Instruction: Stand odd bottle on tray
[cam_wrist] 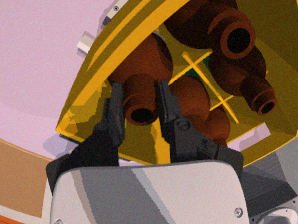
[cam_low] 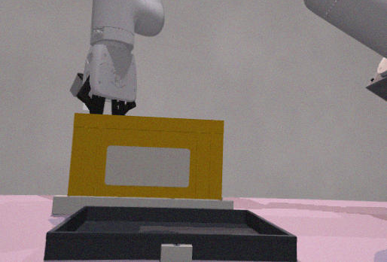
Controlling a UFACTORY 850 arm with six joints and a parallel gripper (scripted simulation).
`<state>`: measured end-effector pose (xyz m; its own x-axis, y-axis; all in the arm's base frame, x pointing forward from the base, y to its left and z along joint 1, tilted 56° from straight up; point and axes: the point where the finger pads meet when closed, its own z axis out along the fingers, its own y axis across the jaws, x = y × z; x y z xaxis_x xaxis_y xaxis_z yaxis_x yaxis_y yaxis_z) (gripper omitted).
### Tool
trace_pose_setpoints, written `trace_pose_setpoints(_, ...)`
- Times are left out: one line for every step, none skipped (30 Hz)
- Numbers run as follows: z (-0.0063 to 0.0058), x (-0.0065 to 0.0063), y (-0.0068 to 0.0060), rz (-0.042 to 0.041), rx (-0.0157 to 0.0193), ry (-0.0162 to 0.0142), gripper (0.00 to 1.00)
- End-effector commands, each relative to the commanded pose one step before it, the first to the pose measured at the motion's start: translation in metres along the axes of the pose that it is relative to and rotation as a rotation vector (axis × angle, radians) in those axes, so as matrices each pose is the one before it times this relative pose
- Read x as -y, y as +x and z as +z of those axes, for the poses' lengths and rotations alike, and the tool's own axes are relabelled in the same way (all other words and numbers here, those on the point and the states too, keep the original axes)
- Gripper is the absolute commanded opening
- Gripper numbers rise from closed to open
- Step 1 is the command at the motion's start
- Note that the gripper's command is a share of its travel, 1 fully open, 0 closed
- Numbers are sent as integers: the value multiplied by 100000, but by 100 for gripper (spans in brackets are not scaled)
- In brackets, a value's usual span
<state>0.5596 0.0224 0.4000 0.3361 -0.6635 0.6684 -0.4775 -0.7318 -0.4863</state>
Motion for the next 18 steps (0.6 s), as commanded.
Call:
trace_pose_setpoints(-26, 40, 35, 19, -60, 81, 0)
trace_pose_setpoints(0, 0, 0, 0, 0, 0, 0)
trace_pose_setpoints(0, 0, 0, 0, 0, 0, 0)
trace_pose_setpoints(0, 0, 0, 0, 0, 0, 0)
trace_pose_setpoints(0, 0, 0, 0, 0, 0, 0)
trace_pose_setpoints(0, 0, 0, 0, 0, 0, 0)
trace_pose_setpoints(0, 0, 0, 0, 0, 0, 0)
trace_pose_setpoints(0, 0, 0, 0, 0, 0, 0)
trace_pose_setpoints(0, 0, 0, 0, 0, 0, 0)
trace_pose_setpoints(0, 0, 0, 0, 0, 0, 0)
trace_pose_setpoints(0, 0, 0, 0, 0, 0, 0)
trace_pose_setpoints(0, 0, 0, 0, 0, 0, 0)
trace_pose_setpoints(0, 0, 0, 0, 0, 0, 0)
trace_pose_setpoints(0, 0, 0, 0, 0, 0, 0)
trace_pose_setpoints(0, 0, 0, 0, 0, 0, 0)
trace_pose_setpoints(0, 0, 0, 0, 0, 0, 0)
trace_pose_setpoints(0, 0, 0, 0, 0, 0, 0)
trace_pose_setpoints(0, 0, 0, 0, 0, 0, 0)
